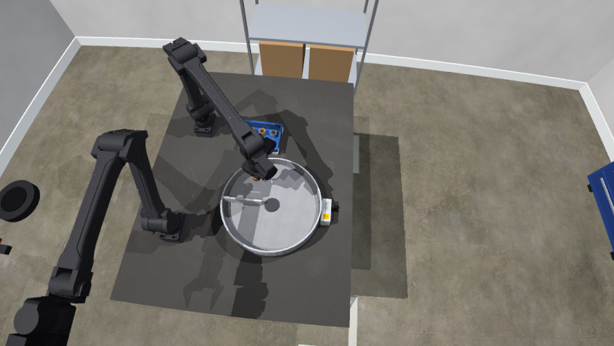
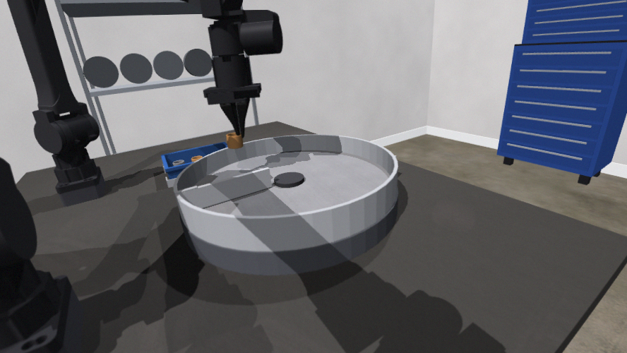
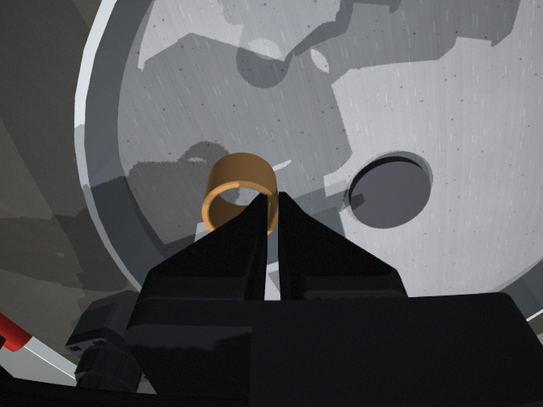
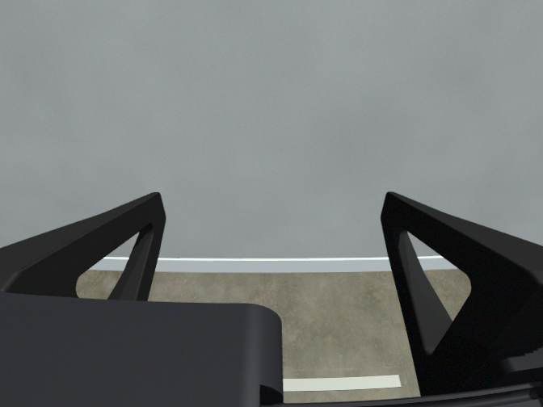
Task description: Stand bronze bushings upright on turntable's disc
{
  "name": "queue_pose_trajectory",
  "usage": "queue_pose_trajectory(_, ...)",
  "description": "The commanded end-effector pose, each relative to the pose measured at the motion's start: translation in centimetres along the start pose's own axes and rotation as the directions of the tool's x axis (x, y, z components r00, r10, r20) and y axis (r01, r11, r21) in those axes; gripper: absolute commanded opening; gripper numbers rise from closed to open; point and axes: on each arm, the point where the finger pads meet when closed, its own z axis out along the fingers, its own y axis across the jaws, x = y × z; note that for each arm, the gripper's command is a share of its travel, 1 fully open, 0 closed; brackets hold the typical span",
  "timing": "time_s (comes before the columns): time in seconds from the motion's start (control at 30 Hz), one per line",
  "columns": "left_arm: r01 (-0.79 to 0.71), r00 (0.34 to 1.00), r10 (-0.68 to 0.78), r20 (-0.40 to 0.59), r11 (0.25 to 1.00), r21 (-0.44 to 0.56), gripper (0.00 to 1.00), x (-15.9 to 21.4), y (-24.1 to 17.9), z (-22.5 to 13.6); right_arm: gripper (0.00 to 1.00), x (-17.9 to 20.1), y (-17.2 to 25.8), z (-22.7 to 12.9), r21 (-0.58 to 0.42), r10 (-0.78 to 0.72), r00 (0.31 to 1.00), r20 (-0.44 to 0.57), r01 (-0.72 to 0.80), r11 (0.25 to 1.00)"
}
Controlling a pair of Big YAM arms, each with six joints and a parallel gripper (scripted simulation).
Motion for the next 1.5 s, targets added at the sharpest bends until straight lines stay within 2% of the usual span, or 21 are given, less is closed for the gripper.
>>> queue_pose_trajectory(0.0,-0.010,1.000,0.010,-0.009,0.999,0.037,0.00,0.6,-1.7,-0.3,1.00,-5.0,-0.1,0.1,0.006,-0.010,0.996,0.093,0.010,1.000)
queue_pose_trajectory(0.03,-0.010,1.000,0.010,0.001,1.000,0.009,0.00,0.2,-0.7,1.2,1.00,-5.0,-0.1,0.1,0.006,-0.010,0.996,0.093,0.010,1.000)
queue_pose_trajectory(0.17,-0.009,1.000,0.009,0.001,1.000,0.008,0.00,0.2,-0.8,2.5,1.00,-5.0,-0.1,0.1,0.006,-0.010,0.996,0.093,0.010,1.000)
queue_pose_trajectory(0.3,-0.008,1.000,0.008,0.001,1.000,0.008,0.00,0.2,-0.8,2.6,1.00,-5.0,-0.1,0.1,0.006,-0.010,0.996,0.093,0.010,1.000)
queue_pose_trajectory(0.33,-0.007,1.000,0.009,-0.025,0.996,0.087,0.00,0.8,-2.6,-1.3,1.00,-5.0,-0.1,0.1,0.006,-0.010,0.996,0.093,0.010,1.000)
queue_pose_trajectory(0.67,-0.008,1.000,0.009,-0.016,0.998,0.059,0.00,0.7,-2.4,0.1,1.00,-5.0,-0.1,0.1,0.006,-0.010,0.996,0.093,0.010,1.000)
queue_pose_trajectory(0.8,-0.008,1.000,0.008,-0.006,1.000,0.030,0.00,0.1,-0.7,1.7,1.00,-5.0,-0.1,0.1,0.006,-0.010,0.996,0.093,0.010,1.000)
queue_pose_trajectory(1.17,-0.007,1.000,0.007,-0.009,0.999,0.039,0.00,0.1,-1.0,1.2,1.00,-5.0,-0.1,0.1,0.006,-0.010,0.996,0.093,0.010,1.000)
queue_pose_trajectory(1.47,-0.007,1.000,0.007,-0.001,1.000,0.012,0.00,0.0,-0.5,2.4,1.00,-5.0,-0.1,0.1,0.006,-0.010,0.996,0.093,0.010,1.000)
